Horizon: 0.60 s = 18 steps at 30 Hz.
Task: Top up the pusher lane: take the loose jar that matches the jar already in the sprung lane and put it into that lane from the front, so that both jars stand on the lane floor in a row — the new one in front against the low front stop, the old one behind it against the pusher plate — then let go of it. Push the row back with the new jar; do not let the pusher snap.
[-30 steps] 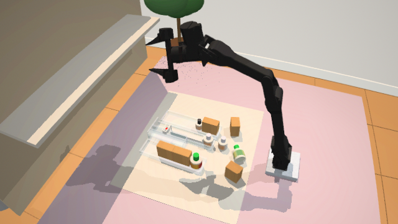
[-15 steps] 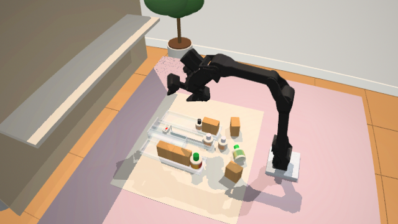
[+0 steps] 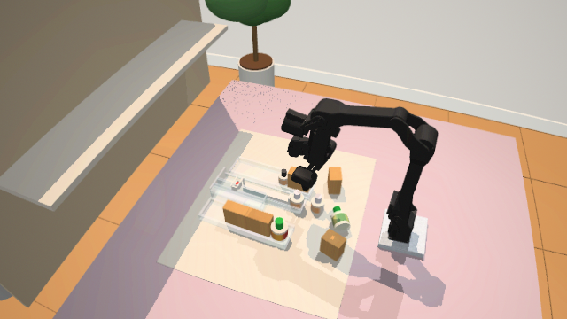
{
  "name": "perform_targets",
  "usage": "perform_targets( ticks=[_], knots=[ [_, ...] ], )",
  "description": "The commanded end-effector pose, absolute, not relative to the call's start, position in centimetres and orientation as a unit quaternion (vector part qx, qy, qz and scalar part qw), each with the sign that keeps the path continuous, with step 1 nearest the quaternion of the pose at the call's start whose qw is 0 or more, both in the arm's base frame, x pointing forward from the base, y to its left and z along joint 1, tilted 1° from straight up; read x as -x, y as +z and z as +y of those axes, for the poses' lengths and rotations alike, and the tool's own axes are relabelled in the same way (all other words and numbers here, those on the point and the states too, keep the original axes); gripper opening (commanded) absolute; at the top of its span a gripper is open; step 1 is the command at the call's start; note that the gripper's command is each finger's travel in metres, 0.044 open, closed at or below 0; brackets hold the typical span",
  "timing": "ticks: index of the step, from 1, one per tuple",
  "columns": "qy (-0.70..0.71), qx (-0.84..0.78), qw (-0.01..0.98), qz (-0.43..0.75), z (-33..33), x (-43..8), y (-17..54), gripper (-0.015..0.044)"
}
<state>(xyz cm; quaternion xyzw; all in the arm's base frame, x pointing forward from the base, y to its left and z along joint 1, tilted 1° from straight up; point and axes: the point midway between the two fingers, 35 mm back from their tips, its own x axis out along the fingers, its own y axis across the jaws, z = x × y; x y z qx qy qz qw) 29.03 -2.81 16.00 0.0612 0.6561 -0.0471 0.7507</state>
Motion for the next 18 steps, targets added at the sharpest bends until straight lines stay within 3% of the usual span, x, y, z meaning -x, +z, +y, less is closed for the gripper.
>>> perform_targets(
  ticks=[1,18],
  knots=[
    [0.001,-0.006,0.722,0.692,-2.9,-26.3,14.8,0.0440],
    [0.001,-0.006,0.722,0.692,-2.8,-26.9,8.9,0.0440]
  ],
)
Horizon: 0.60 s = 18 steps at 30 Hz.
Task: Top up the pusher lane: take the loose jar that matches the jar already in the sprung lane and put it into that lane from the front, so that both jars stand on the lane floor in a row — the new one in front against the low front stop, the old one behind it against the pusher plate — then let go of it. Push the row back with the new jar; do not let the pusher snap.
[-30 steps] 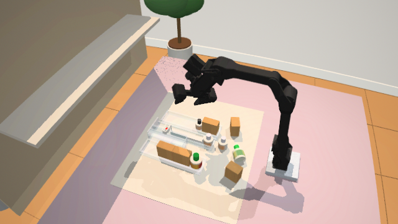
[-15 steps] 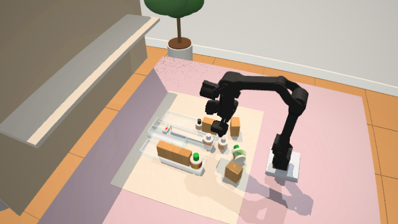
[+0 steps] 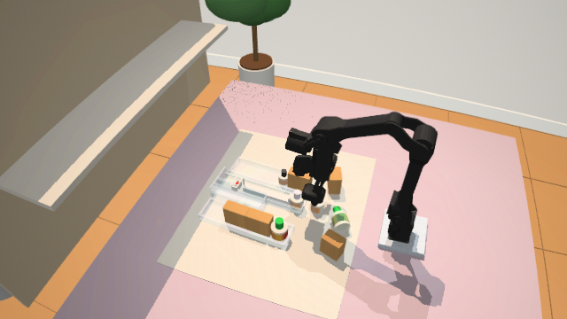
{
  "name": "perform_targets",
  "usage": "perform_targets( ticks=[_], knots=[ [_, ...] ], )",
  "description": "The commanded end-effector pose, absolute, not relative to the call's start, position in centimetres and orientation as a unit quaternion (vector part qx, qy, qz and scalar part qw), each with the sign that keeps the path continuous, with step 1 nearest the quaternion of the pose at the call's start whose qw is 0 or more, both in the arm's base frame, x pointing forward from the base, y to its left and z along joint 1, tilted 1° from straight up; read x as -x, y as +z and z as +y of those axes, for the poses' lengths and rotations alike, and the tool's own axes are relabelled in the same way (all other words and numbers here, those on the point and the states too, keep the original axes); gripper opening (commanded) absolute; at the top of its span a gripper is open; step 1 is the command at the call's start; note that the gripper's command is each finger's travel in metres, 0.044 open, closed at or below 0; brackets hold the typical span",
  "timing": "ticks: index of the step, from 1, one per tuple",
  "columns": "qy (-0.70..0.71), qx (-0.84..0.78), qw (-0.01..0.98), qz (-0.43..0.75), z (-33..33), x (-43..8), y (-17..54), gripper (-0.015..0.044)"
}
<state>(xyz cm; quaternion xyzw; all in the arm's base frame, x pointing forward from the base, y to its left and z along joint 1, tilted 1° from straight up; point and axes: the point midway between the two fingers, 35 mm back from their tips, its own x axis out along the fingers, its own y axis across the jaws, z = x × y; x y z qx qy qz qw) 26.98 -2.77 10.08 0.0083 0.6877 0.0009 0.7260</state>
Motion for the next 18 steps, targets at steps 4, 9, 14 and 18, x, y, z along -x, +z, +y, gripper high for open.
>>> perform_targets(
  ticks=[4,9,14,18],
  knots=[
    [0.001,-0.006,0.722,0.692,-2.8,-27.0,8.4,0.0440],
    [0.001,-0.006,0.722,0.692,-2.8,-27.0,7.9,0.0440],
    [0.001,-0.006,0.722,0.692,-2.8,-27.1,7.1,0.0440],
    [0.001,-0.006,0.722,0.692,-2.8,-27.1,6.4,0.0440]
  ],
)
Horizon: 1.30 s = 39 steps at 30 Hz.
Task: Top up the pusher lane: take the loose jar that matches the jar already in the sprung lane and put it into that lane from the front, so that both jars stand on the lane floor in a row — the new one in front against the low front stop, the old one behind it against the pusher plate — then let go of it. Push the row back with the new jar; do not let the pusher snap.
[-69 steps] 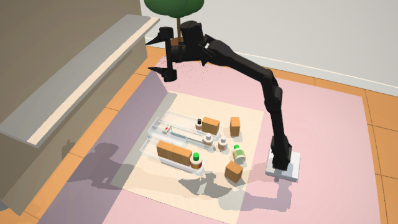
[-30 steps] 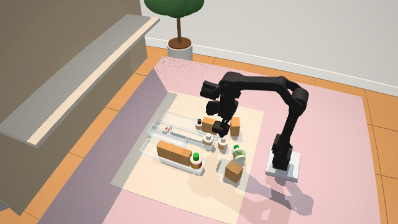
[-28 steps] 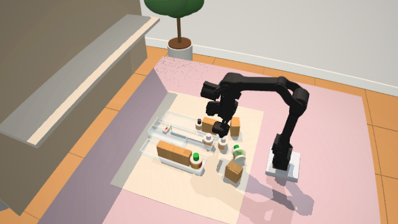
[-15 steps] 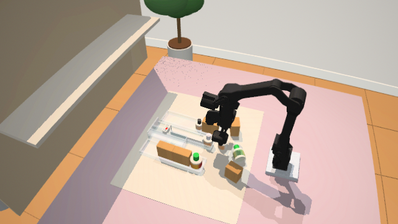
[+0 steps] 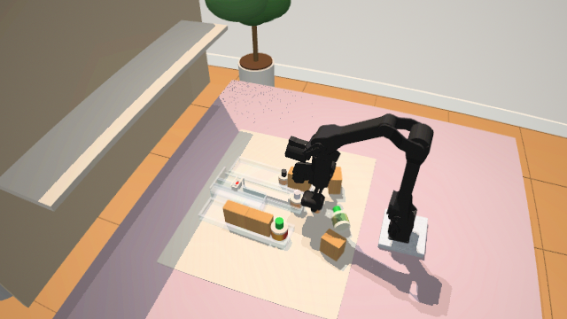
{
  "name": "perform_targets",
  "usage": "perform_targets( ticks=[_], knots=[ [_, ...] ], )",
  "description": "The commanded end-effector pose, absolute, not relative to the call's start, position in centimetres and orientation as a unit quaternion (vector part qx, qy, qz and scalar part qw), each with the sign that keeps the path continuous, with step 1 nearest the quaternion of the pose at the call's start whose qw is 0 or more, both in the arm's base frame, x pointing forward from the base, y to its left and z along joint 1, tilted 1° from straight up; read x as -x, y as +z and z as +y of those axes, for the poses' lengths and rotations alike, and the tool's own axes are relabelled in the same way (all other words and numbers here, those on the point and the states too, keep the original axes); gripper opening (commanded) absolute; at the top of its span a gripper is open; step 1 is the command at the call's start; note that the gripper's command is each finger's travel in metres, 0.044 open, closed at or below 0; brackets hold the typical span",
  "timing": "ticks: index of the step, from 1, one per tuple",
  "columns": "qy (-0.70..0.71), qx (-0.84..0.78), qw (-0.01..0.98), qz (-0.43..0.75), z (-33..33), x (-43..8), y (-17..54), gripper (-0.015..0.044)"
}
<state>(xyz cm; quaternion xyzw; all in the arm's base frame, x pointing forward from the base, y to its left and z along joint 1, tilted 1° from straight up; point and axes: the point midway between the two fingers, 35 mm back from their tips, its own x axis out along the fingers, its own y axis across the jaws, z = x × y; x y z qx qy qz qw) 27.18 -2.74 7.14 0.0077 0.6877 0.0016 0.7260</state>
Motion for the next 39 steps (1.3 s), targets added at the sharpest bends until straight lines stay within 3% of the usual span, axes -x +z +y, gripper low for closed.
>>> perform_targets(
  ticks=[1,8,17,23,29,39],
  knots=[
    [0.001,-0.006,0.722,0.692,-2.8,-27.1,6.3,0.0440],
    [0.001,-0.006,0.722,0.692,-2.8,-27.1,5.4,0.0440],
    [0.001,-0.006,0.722,0.692,-2.8,-27.1,5.4,0.0204],
    [0.001,-0.006,0.722,0.692,-2.8,-27.1,5.4,0.0164],
    [0.013,-0.005,0.722,0.692,-2.8,-26.6,5.8,0.0006],
    [0.010,-0.005,0.722,0.692,-2.9,-26.6,10.9,0.0000]
  ],
)
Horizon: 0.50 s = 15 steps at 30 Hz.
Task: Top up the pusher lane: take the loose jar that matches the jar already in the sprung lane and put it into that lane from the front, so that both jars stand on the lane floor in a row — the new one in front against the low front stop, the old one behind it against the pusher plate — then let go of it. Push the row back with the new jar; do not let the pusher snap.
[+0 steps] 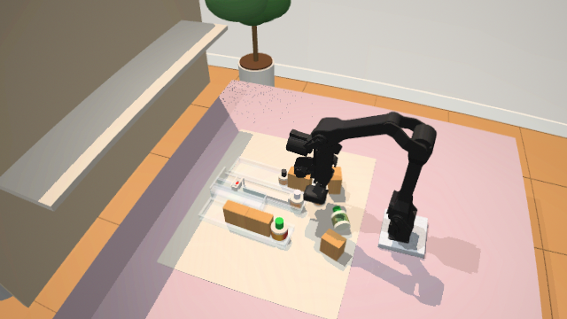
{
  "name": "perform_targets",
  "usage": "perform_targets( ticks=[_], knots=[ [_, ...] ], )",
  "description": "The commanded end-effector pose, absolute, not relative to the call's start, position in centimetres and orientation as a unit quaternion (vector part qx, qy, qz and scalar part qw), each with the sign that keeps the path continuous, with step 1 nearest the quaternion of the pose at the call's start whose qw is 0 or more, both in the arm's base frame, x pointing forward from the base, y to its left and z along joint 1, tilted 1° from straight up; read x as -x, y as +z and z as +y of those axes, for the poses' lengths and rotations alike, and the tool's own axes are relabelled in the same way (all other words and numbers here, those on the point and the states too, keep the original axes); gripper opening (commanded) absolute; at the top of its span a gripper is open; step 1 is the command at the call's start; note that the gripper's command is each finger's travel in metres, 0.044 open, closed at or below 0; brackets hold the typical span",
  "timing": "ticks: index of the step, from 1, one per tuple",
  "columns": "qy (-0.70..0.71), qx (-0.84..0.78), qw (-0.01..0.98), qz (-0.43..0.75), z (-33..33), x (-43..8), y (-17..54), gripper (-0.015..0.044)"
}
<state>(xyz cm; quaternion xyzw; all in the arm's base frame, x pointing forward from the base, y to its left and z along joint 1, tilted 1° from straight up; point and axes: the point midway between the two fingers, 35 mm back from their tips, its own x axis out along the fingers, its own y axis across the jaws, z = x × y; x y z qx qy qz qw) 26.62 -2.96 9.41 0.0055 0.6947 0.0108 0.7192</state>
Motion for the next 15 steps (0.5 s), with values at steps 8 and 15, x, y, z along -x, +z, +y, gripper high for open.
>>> perform_targets(
  ticks=[8,15],
  knots=[
    [0.002,-0.006,0.722,0.692,-2.9,-26.0,15.2,0.0000],
    [-0.003,-0.010,0.722,0.692,-2.6,-26.4,15.0,0.0000]
  ],
)
